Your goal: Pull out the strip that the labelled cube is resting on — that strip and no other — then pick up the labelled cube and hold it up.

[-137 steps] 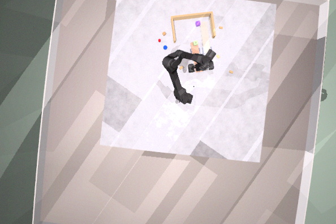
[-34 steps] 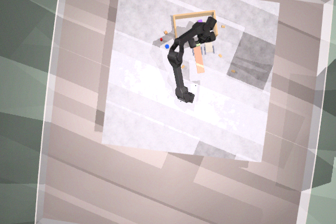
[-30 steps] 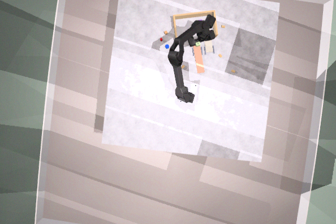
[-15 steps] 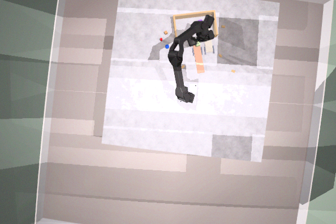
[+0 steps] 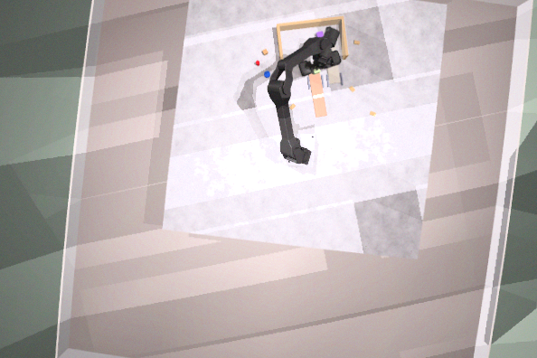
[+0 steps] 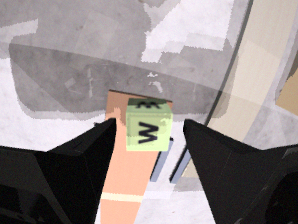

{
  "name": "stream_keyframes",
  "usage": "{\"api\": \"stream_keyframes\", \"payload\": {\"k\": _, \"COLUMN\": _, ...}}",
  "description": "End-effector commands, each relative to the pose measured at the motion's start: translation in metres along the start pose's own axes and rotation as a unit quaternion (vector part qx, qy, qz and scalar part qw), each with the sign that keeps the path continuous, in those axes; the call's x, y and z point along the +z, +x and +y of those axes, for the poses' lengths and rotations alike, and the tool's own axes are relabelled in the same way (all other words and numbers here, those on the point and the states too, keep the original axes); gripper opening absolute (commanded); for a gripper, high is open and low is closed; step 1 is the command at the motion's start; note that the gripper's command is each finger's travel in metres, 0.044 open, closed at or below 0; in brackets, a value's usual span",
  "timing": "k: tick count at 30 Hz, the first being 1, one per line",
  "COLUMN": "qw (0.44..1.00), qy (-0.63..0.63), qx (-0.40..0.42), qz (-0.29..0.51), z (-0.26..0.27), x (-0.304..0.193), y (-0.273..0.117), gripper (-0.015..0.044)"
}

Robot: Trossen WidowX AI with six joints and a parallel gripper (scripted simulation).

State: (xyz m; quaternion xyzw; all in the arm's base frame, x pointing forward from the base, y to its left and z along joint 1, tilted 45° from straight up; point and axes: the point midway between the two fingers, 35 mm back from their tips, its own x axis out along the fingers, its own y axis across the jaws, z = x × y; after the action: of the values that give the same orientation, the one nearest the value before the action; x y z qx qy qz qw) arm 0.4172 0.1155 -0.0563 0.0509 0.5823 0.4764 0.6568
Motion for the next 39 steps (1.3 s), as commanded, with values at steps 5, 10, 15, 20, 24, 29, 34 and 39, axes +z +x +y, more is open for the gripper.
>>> {"api": "stream_keyframes", "payload": {"k": 5, "qw": 1.0, "qy": 0.004, "qx": 0.004, "qz": 0.001, "z": 0.002, "x": -0.002, "y": 0.014, "gripper": 0.025}}
{"api": "stream_keyframes", "payload": {"k": 10, "qw": 1.0, "qy": 0.0, "qx": 0.001, "qz": 0.001, "z": 0.001, "x": -0.001, "y": 0.012, "gripper": 0.0224}}
{"api": "stream_keyframes", "payload": {"k": 15, "qw": 1.0, "qy": 0.0, "qx": 0.001, "qz": 0.001, "z": 0.001, "x": -0.001, "y": 0.012, "gripper": 0.0132}}
{"api": "stream_keyframes", "payload": {"k": 20, "qw": 1.0, "qy": 0.0, "qx": 0.001, "qz": 0.001, "z": 0.001, "x": -0.001, "y": 0.012, "gripper": 0.0098}}
{"api": "stream_keyframes", "payload": {"k": 24, "qw": 1.0, "qy": 0.0, "qx": 0.001, "qz": 0.001, "z": 0.002, "x": -0.003, "y": 0.01, "gripper": 0.0}}
{"api": "stream_keyframes", "payload": {"k": 29, "qw": 1.0, "qy": 0.002, "qx": 0.002, "qz": 0.002, "z": 0.01, "x": -0.018, "y": -0.004, "gripper": 0.0}}
{"api": "stream_keyframes", "payload": {"k": 34, "qw": 1.0, "qy": 0.003, "qx": 0.002, "qz": 0.002, "z": 0.018, "x": -0.035, "y": -0.017, "gripper": 0.0}}
{"api": "stream_keyframes", "payload": {"k": 39, "qw": 1.0, "qy": 0.005, "qx": 0.003, "qz": 0.002, "z": 0.027, "x": -0.052, "y": -0.029, "gripper": 0.0}}
